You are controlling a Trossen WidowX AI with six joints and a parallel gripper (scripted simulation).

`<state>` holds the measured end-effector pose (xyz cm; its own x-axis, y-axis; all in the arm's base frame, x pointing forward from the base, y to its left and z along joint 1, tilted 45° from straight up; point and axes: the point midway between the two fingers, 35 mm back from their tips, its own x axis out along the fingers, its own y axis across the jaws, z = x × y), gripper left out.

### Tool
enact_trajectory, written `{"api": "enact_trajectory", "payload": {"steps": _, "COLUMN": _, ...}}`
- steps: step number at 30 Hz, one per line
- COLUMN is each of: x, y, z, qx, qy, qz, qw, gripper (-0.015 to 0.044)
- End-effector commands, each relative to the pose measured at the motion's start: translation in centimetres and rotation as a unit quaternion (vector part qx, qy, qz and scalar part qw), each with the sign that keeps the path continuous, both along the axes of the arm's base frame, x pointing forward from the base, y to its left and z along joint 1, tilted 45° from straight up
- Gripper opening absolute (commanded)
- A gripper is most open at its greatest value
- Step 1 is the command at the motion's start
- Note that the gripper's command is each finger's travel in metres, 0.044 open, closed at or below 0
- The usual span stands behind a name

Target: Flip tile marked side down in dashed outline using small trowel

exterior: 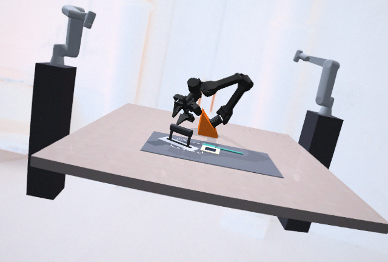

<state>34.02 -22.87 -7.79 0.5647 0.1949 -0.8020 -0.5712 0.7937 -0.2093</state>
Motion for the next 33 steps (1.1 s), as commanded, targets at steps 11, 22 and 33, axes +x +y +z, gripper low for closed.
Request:
{"api": "enact_trajectory", "payload": {"steps": 11, "x": -3.4, "y": 4.6, "z": 0.3, "qx": -0.023, "qy": -0.071, "qz": -0.03, "qw": 0.997, "gripper": 0.03}}
{"api": "enact_trajectory", "payload": {"steps": 22, "x": -2.5, "y": 4.7, "z": -0.7, "qx": -0.022, "qy": -0.07, "qz": -0.031, "qw": 0.997, "gripper": 0.03}}
{"api": "enact_trajectory", "payload": {"steps": 33, "x": -1.3, "y": 4.8, "z": -1.9, "qx": -0.022, "qy": -0.07, "qz": -0.03, "qw": 0.997, "gripper": 0.03}}
